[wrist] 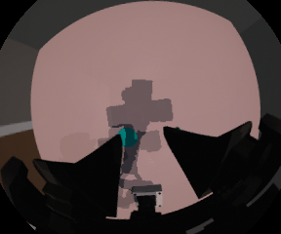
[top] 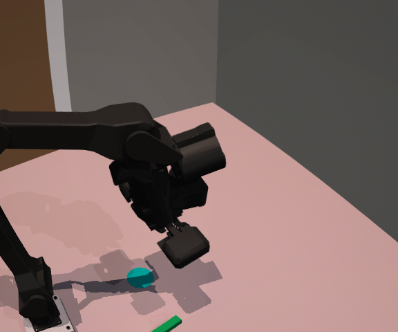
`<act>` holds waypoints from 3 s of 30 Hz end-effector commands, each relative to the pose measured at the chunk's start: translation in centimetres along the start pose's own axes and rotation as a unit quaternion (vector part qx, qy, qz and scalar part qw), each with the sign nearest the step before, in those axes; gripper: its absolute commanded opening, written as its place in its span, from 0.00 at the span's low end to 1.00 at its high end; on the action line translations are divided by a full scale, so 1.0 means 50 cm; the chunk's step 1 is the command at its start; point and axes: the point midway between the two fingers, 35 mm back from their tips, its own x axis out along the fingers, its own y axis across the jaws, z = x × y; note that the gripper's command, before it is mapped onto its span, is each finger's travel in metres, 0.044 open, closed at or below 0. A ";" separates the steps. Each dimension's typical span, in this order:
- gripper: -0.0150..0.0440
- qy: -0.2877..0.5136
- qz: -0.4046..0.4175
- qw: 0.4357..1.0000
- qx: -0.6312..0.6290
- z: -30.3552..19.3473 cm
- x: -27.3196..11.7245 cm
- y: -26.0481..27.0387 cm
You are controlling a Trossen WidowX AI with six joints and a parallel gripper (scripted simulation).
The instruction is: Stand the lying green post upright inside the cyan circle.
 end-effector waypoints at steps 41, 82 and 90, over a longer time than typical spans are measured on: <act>0.29 0.108 -0.064 0.989 -0.078 -0.136 0.233 -0.202; 0.29 0.117 -0.061 0.987 -0.091 -0.092 0.044 -0.174; 0.29 0.119 -0.060 0.987 -0.094 -0.092 0.012 -0.165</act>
